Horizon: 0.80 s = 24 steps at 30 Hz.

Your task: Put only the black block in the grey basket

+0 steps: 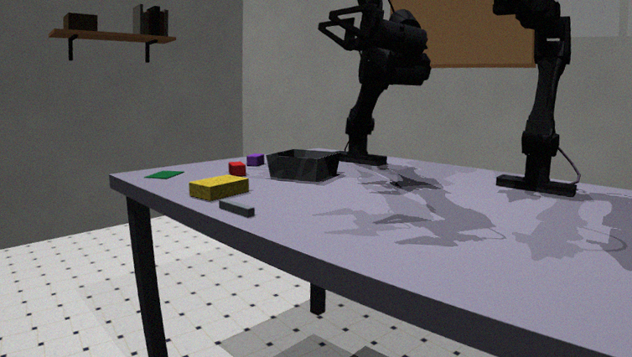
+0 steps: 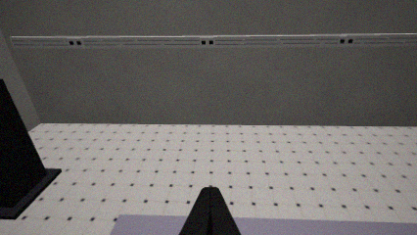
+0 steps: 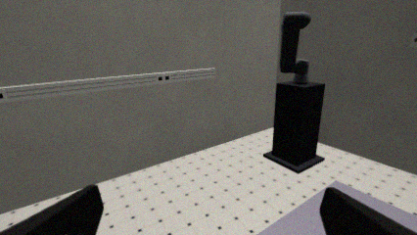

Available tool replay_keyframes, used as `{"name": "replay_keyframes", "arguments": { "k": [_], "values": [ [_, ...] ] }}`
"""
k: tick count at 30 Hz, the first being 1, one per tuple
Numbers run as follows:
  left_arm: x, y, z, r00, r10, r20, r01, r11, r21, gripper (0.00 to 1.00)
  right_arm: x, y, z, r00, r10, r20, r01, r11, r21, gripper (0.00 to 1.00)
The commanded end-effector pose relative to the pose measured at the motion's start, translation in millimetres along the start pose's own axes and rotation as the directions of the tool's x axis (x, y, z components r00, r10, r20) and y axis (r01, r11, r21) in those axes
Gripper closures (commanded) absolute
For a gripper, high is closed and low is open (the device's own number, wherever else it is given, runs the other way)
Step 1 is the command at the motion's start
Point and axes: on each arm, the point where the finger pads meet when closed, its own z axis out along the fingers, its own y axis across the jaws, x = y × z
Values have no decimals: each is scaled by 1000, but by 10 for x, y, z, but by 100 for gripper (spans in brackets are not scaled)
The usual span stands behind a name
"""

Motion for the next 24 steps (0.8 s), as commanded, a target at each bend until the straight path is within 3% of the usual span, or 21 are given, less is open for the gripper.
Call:
{"name": "replay_keyframes", "arguments": {
  "k": [1, 24],
  "values": [
    [-69, -2, -23, 1000, -2, 18, 2, 1000, 1, 100, -131, -44, 14, 1000, 29, 6, -29, 1000, 3, 0],
    [-69, -2, -23, 1000, -2, 18, 2, 1000, 1, 100, 140, -409, -90, 994, 25, -108, -23, 1000, 17, 0]
  ]
}}
